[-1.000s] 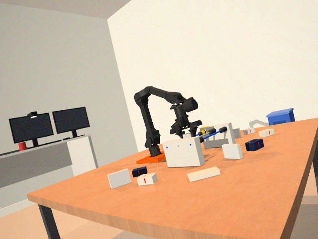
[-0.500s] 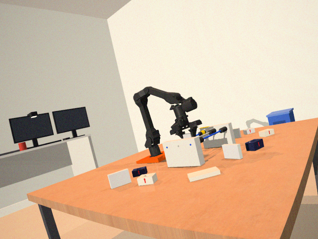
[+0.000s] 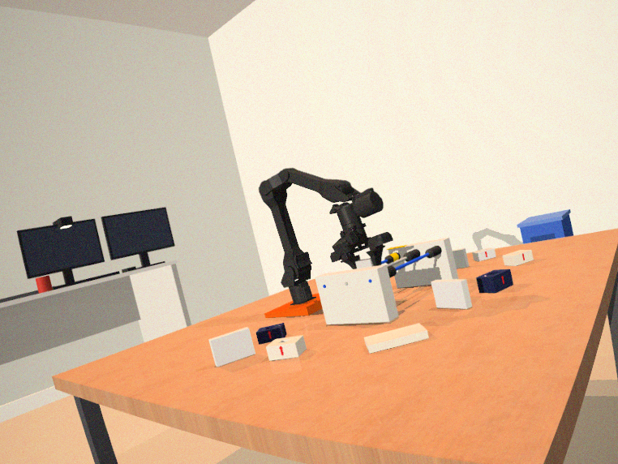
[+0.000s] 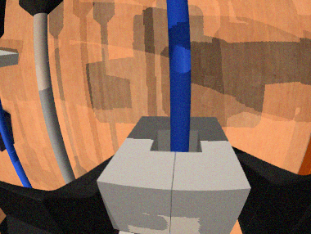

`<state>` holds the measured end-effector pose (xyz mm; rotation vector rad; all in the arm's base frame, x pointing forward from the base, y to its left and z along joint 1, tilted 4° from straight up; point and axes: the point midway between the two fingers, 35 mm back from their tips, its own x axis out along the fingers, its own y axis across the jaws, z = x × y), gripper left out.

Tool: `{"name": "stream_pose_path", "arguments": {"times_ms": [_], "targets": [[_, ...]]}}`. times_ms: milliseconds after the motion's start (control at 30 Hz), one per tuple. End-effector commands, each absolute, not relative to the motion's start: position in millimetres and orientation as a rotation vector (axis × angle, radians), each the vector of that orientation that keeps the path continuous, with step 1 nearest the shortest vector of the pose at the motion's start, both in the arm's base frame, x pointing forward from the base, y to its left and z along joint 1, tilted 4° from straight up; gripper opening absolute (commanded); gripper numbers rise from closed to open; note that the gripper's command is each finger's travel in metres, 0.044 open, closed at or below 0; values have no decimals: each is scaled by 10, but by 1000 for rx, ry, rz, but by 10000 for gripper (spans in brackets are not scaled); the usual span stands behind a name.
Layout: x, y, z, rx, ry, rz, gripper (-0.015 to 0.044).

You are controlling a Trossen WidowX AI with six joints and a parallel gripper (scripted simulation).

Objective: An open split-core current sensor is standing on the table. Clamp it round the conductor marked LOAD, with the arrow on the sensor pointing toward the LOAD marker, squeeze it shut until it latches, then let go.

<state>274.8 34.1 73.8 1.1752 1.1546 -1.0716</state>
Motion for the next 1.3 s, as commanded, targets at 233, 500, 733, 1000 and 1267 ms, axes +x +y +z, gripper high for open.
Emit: {"name": "stream_pose_path", "arguments": {"times_ms": [233,500,733,1000,1267], "targets": [[2746,341,740,1175,1155,-1072,268],[2746,341,740,1175,1155,-1072,268],[2746,341,740,1175,1155,-1072,268],[2746,341,740,1175,1155,-1072,268],[2748,341,738,1175,1155,-1072,215]]}}
